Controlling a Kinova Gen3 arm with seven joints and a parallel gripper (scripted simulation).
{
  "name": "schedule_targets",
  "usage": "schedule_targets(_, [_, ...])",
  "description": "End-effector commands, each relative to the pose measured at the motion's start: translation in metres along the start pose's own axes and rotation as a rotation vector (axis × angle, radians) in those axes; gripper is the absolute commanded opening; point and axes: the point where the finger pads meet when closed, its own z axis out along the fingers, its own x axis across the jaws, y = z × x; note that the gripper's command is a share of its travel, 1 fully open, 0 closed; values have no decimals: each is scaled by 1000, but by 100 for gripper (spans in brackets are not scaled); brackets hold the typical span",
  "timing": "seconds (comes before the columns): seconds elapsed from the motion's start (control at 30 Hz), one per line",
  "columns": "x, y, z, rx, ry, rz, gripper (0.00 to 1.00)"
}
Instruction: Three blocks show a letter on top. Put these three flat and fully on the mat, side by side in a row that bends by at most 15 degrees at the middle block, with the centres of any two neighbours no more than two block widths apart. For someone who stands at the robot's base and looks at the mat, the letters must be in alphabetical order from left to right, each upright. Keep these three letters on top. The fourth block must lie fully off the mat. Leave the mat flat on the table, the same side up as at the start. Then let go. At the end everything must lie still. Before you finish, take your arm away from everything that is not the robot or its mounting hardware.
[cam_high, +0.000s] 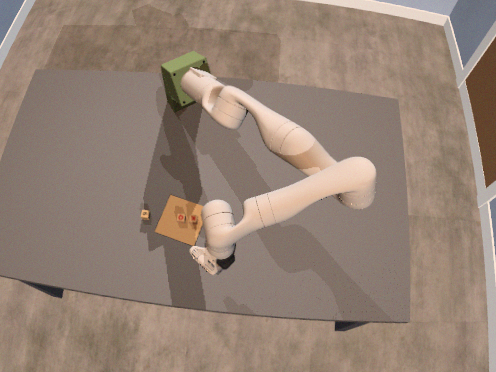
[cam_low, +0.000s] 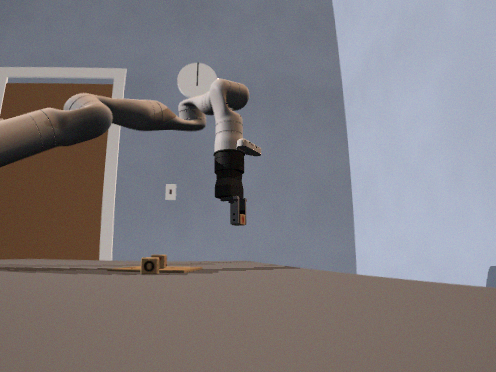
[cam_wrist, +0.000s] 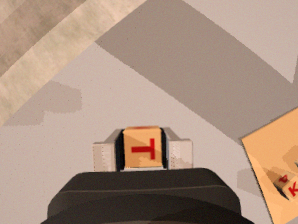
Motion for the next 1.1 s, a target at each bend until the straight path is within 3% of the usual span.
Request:
schedule_targets(0.0, [2, 0, -1, 0, 5, -4, 49])
schedule_targets(0.73, [13, -8, -6, 9, 3, -126, 49])
schedule_targets(1.07, [27, -17, -11, 20, 3, -262, 49])
